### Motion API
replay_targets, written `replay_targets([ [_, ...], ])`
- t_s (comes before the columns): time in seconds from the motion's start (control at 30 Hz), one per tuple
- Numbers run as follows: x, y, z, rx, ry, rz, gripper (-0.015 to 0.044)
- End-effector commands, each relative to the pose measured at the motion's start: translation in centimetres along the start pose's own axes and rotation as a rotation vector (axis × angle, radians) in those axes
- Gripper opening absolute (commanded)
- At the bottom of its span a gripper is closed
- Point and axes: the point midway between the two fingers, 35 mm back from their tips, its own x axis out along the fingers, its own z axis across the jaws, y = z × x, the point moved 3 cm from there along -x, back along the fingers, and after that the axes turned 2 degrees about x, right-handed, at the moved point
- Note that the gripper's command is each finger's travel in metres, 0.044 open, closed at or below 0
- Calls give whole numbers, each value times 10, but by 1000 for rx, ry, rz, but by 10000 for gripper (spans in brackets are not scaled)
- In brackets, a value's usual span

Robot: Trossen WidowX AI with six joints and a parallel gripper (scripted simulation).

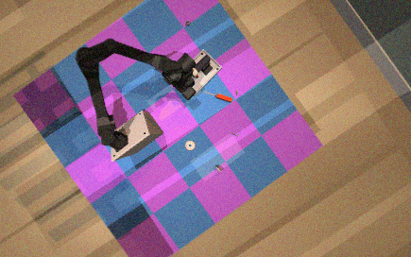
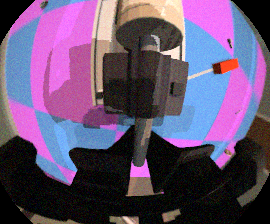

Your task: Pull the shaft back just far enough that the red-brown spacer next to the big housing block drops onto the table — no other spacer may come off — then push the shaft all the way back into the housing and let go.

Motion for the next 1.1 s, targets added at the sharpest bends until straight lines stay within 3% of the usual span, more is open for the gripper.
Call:
replay_targets([
  [0.0,0,-2,0,1,0,-2,0],
  [1.07,0,-5,1,1,0,-2,0],
])
